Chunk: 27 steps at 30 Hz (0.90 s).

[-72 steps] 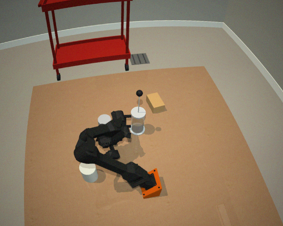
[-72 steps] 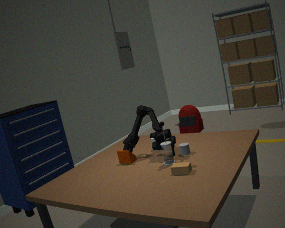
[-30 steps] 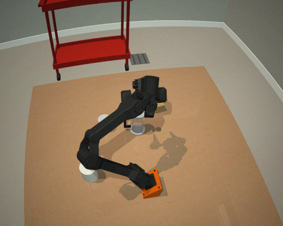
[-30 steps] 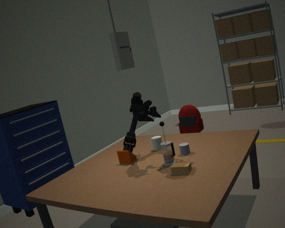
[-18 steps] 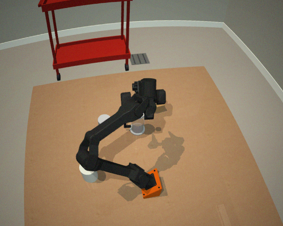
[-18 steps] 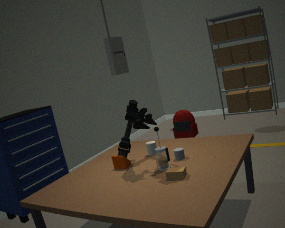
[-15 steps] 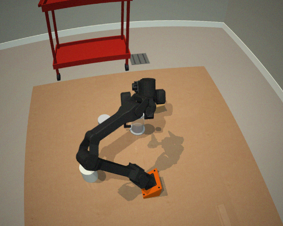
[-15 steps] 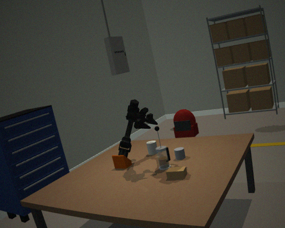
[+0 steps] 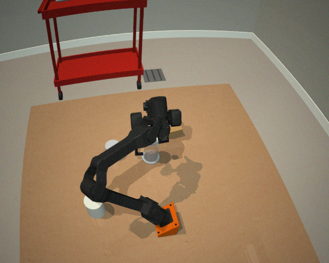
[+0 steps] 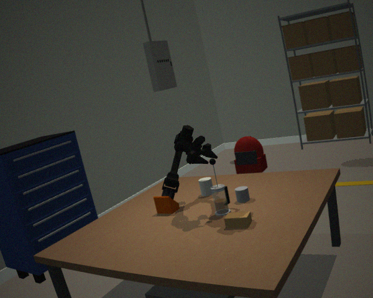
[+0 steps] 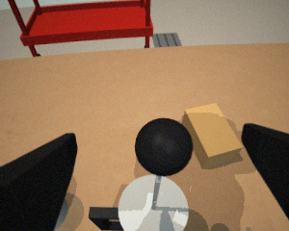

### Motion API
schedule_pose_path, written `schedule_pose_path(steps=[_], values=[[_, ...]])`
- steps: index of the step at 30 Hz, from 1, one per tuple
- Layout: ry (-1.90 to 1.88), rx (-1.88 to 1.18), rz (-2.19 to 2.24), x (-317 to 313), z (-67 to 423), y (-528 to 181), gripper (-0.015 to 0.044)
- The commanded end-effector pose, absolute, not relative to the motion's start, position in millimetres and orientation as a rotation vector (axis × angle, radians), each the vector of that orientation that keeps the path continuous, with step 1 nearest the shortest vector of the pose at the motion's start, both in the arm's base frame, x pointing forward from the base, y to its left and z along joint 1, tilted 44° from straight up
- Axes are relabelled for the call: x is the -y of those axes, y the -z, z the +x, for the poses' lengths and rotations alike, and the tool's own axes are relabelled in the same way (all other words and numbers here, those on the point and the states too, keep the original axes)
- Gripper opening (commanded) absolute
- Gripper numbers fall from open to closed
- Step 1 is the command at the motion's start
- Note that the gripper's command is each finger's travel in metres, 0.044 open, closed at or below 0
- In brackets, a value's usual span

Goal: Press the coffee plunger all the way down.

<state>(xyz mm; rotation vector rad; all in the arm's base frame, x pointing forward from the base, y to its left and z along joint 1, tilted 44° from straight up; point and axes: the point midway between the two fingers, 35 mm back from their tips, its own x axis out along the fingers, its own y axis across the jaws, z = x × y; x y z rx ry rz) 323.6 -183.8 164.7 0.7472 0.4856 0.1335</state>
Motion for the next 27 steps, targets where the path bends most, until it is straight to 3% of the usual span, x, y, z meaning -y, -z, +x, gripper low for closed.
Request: schedule_pose_path(steps=[1, 2, 14, 27], values=[[-0.13, -0.49, 0.756, 181.7, 327.7, -160.2, 0.044], [-0.13, -0.489, 0.756, 181.6, 327.9, -160.1, 0.044], [-0.13, -0.489, 0.756, 181.6, 327.9, -160.1, 0.0128], [-0.13, -0.49, 0.756, 180.7, 328.3, -158.8, 0.0128]])
